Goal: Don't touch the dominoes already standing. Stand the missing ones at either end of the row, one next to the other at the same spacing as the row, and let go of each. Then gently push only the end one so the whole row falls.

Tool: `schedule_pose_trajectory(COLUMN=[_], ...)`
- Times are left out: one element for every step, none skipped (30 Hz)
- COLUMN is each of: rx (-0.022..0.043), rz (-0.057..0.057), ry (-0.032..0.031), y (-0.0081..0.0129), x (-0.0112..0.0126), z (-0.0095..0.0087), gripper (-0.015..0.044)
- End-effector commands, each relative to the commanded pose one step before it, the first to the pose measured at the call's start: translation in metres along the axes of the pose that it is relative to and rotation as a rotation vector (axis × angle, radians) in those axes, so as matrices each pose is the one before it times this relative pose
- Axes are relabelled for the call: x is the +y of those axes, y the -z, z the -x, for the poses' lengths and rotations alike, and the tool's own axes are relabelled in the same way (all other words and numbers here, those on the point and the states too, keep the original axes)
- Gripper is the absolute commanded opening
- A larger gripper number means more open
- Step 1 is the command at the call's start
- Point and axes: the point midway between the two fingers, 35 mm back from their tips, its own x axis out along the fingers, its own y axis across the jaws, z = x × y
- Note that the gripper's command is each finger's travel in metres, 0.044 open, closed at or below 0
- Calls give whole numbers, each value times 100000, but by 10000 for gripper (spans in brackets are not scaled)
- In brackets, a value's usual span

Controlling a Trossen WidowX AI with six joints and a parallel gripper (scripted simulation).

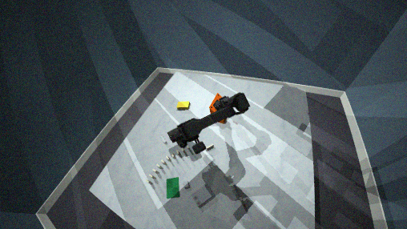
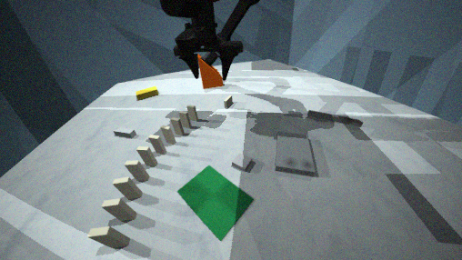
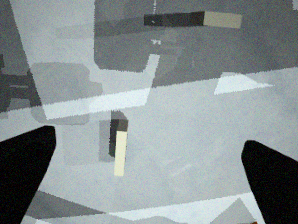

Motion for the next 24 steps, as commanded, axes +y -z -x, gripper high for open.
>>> schedule_pose_trajectory(rx=[-242, 211, 176, 114, 39, 0, -17, -47, -63, -51, -17, 19, 57, 95, 101, 72, 13, 6, 0, 0, 0, 2, 3, 4], rz=[-1574, -389, -283, -169, -56, 0, -3, -8, -10, -7, -1, 4, 9, 12, 11, 8, 9, 4, 0, -1, -1, -1, -1, -1], ry=[-1000, -188, -147, -92, -31, 0, 15, 40, 49, 30, -5, -39, -71, -101, -98, -66, -20, -8, 0, 0, -1, -2, -3, -5], y=[3138, 851, 632, 382, 128, 0, -17, -47, -63, -52, -21, 11, 42, 72, 76, 54, -114, -47, -1, -1, -2, -1, 0, 1], x=[1392, 207, 124, 63, 19, 0, 2, 6, 10, 12, 11, 8, 5, 1, -3, -3, 81, 33, 0, 0, 1, 1, 1, 1], z=[-1730, -510, -375, -225, -75, 0, -134, -402, -667, -851, -851, -843, -834, -817, -629, -374, -87, -36, -24, -72, -120, -154, -155, -155], gripper=[440, 440, 440, 440, 440, 440, 440, 440, 440, 440, 440, 440, 440, 440, 440, 440, 440, 440, 440, 440, 440, 440, 440, 440])
